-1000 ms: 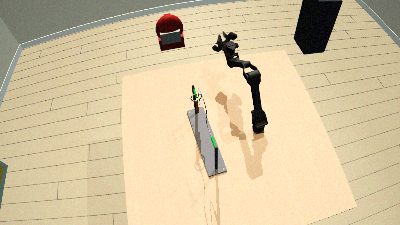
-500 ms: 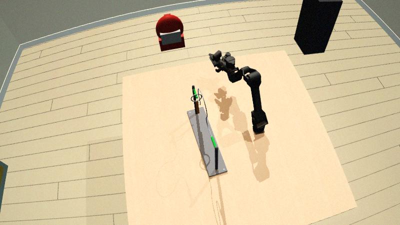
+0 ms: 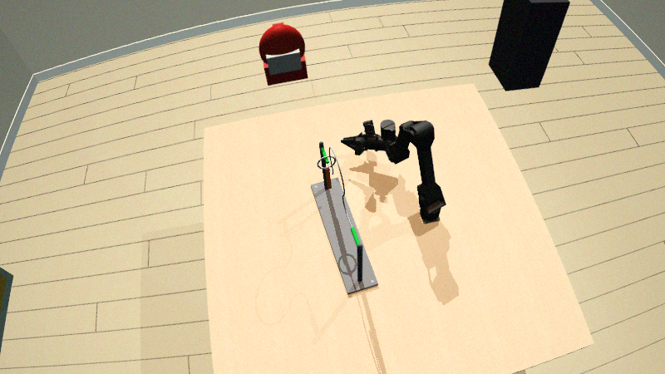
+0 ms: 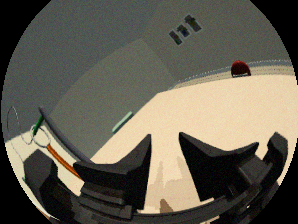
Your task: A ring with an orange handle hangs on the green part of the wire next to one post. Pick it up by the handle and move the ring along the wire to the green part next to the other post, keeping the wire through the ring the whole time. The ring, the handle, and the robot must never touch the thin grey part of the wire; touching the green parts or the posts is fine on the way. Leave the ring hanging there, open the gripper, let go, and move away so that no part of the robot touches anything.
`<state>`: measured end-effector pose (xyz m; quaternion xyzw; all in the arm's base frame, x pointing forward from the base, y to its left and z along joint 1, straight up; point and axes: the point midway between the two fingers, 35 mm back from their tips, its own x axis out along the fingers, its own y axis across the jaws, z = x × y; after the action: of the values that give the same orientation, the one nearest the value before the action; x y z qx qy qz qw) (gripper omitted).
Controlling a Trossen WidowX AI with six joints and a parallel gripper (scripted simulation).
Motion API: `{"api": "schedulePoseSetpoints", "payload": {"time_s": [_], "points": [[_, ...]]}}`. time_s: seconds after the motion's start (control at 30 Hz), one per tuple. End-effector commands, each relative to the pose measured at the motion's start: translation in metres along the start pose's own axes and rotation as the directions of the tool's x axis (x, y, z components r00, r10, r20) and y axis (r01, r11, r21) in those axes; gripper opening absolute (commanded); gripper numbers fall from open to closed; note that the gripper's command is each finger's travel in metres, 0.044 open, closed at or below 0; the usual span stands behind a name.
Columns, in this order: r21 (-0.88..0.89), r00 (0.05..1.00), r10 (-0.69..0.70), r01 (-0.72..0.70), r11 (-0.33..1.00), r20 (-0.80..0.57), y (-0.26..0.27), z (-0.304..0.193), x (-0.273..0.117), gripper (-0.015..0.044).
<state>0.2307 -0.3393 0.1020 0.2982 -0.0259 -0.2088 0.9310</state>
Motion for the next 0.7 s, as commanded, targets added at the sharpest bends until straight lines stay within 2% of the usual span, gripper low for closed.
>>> {"api": "schedulePoseSetpoints", "payload": {"time_s": [0.0,0.2,0.4,0.67], "points": [[-0.165,0.991,0.099,-0.113,0.980,-0.088,0.026,-0.034,-0.014,0.0160],[-0.376,0.945,0.253,-0.316,0.871,-0.208,0.069,-0.085,-0.044,0.0160],[-0.520,0.872,0.391,-0.489,0.701,-0.293,0.111,-0.124,-0.080,0.0160],[-0.533,0.863,0.405,-0.505,0.679,-0.302,0.117,-0.126,-0.082,0.0160]]}}
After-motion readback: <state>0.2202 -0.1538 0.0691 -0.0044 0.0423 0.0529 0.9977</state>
